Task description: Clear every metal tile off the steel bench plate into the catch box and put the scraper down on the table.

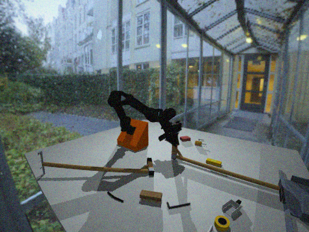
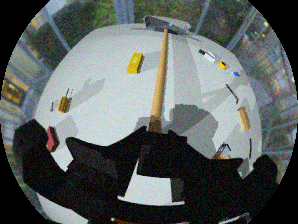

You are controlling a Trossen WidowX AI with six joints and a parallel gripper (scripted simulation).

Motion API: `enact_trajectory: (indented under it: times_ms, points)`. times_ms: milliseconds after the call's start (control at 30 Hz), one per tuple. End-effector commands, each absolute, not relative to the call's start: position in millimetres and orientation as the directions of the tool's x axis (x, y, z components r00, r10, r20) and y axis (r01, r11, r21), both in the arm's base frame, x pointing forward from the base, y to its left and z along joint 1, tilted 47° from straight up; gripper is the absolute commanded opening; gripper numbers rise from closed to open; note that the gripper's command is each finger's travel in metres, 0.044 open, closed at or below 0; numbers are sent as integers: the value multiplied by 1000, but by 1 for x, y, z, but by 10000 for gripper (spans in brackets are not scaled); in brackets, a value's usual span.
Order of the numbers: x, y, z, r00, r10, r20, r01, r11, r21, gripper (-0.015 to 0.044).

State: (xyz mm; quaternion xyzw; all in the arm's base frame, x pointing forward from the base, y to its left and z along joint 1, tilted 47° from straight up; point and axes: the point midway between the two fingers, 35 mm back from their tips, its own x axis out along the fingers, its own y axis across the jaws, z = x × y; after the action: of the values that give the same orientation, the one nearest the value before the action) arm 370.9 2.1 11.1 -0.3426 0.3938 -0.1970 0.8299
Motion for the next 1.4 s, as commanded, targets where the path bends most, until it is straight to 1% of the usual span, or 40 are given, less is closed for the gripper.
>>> enact_trajectory:
  times_ms: [0, 367, 1367]
  points:
    - [366, 5, 15, 624, -591, -511, 65, 691, -720, 0]
    - [348, 2, 13, 625, -591, -510, 65, 690, -721, 0]
    - [349, -1, 10, 615, -596, -517, 58, 688, -724, 0]
